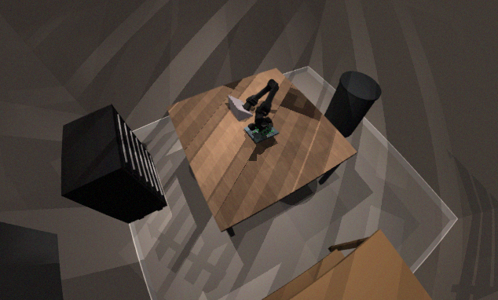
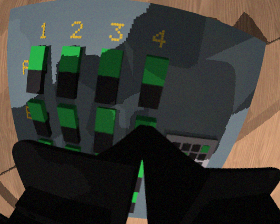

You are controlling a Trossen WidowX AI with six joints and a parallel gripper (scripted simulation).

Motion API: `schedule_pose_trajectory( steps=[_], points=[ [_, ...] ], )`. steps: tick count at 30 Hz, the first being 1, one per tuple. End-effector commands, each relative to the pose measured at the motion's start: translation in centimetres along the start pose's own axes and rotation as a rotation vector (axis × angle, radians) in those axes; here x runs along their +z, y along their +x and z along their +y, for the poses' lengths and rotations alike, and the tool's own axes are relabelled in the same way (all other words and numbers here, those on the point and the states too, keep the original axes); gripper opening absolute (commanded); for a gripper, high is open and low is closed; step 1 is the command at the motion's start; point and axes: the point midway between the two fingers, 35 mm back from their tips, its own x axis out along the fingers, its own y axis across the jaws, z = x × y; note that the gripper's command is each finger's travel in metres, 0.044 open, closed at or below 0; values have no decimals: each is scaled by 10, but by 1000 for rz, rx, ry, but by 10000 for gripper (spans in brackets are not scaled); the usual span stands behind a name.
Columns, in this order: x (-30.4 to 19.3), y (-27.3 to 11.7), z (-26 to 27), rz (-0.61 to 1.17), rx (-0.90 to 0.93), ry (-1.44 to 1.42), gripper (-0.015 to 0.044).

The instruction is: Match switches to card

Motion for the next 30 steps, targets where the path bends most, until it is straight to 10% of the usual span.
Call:
schedule_pose_trajectory(
  steps=[1, 30],
  points=[
    [0, 1, 0, -2, 5, 6, 0],
    [0, 5, 0, -2, 5, 6, 0]
  ],
)
